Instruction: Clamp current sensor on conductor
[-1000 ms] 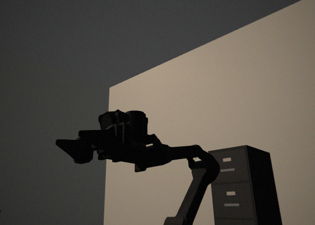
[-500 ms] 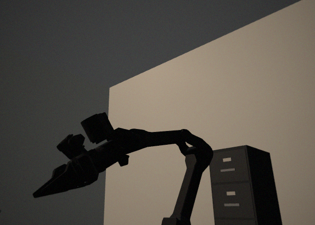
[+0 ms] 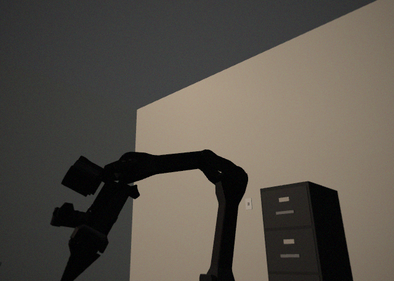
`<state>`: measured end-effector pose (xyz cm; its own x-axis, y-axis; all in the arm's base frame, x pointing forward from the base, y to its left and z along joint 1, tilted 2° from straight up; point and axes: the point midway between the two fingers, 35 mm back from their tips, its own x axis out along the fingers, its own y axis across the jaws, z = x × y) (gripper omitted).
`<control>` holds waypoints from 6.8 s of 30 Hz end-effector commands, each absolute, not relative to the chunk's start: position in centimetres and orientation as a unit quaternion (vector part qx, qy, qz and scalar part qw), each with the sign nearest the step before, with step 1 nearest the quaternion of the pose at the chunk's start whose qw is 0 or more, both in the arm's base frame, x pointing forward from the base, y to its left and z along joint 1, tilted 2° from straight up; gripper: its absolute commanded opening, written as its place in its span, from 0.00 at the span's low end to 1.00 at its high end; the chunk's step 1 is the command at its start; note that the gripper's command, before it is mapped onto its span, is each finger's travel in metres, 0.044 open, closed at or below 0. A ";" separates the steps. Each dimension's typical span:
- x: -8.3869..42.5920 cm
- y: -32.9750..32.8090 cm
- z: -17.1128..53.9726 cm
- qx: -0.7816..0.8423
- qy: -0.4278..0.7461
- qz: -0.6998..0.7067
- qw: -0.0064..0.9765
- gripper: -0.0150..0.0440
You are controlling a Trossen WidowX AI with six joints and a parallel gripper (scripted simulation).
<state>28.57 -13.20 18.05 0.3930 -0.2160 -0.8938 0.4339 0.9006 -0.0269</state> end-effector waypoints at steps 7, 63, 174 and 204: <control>27.9 -13.7 17.9 0.116 0.537 -0.205 0.810 1.00; 22.0 -6.3 5.0 -0.116 0.703 0.098 0.694 1.00; 28.3 -4.5 15.9 0.378 0.588 -0.394 0.596 0.25; 29.1 -4.3 12.5 0.429 0.551 -0.444 0.561 0.25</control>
<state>29.26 -4.37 13.25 0.0028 -0.0288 -0.9996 0.9706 0.2406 -0.0042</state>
